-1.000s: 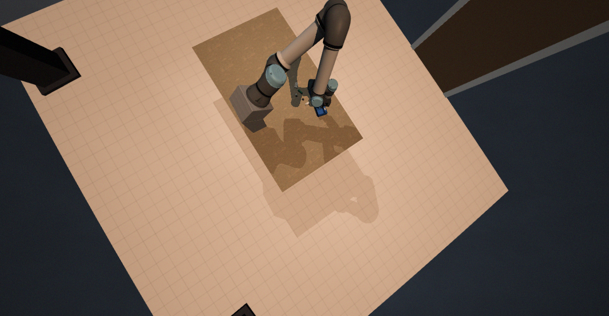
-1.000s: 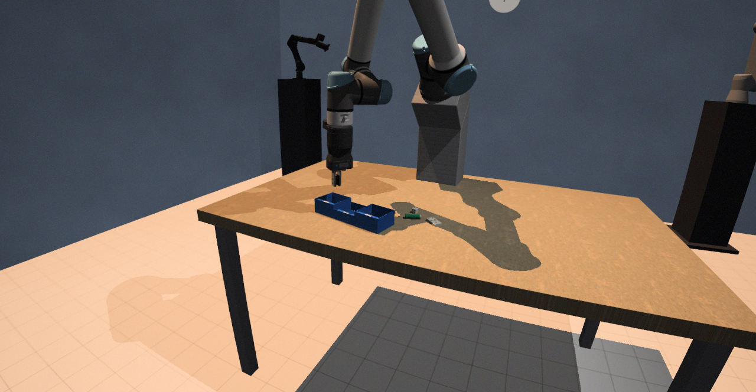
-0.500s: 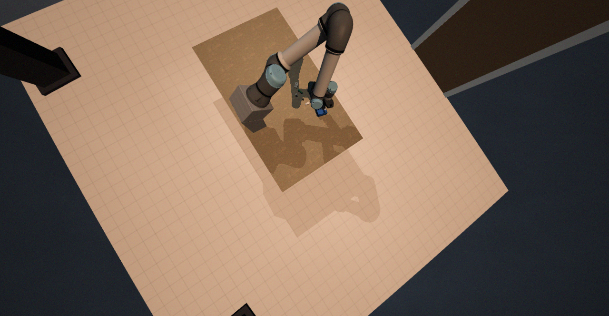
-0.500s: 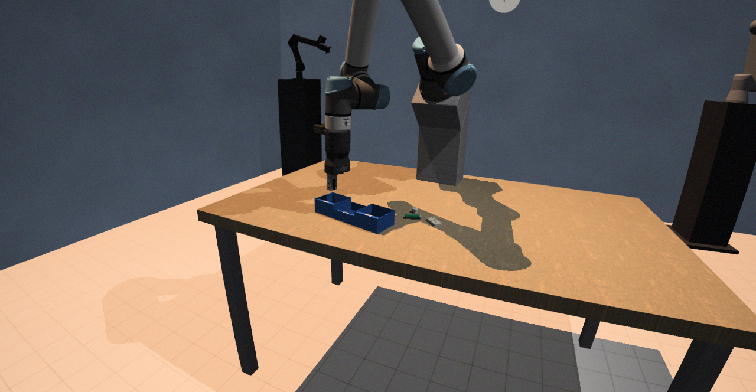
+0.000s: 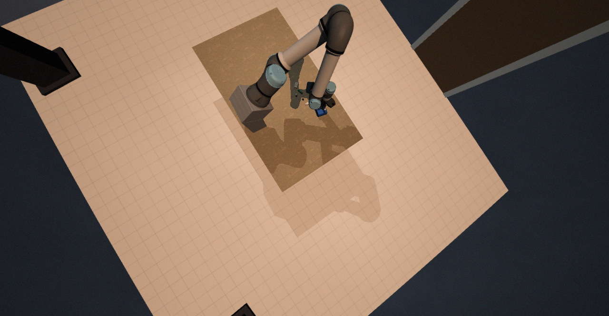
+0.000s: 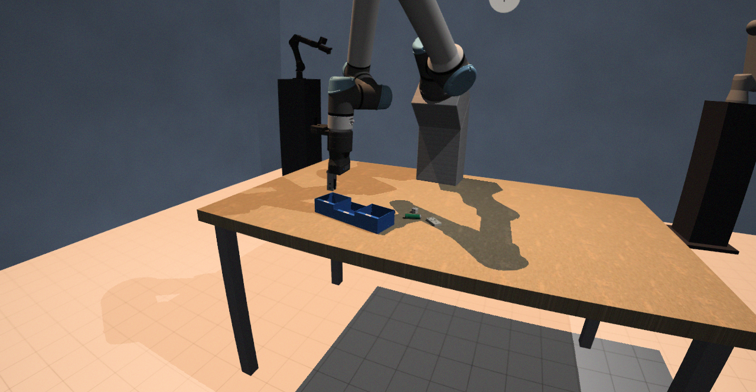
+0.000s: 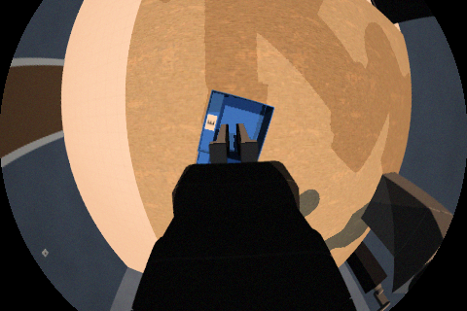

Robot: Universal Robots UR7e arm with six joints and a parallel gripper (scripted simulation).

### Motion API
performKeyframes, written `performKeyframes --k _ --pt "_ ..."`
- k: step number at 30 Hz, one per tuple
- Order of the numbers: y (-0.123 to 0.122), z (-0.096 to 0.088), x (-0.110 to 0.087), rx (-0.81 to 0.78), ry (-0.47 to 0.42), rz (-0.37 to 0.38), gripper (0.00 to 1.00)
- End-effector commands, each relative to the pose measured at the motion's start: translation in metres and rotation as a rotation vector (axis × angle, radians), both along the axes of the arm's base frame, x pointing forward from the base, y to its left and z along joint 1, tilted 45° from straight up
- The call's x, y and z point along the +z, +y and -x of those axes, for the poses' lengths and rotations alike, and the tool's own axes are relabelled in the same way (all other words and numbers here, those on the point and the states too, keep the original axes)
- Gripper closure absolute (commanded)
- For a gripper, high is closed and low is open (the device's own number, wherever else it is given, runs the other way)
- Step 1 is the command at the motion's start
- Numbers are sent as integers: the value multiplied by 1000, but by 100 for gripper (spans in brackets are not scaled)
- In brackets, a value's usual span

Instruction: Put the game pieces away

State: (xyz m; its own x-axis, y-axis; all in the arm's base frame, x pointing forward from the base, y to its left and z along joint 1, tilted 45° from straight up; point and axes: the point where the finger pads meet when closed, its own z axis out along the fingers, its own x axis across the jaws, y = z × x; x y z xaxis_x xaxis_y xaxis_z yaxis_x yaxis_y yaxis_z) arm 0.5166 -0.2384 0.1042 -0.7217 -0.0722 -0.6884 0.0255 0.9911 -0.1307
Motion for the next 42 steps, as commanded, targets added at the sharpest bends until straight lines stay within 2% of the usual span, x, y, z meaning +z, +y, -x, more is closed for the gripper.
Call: performKeyframes --k 1,3,5,6,20,22,23,32,33,36,39,42 --pt "0 0 0 115 13 107 69" --pt "0 0 0 151 17 143 69" --pt "0 0 0 151 17 143 69" --pt "0 0 0 203 25 195 69" --pt "0 0 0 447 58 433 69" --pt "0 0 0 447 58 433 69" --pt "0 0 0 500 65 484 69" --pt "0 0 0 656 84 631 69" --pt "0 0 0 593 79 579 69" --pt "-1 -1 1 708 92 675 69" --pt "-1 -1 1 724 94 688 69" --pt "-1 -1 1 807 101 760 69"
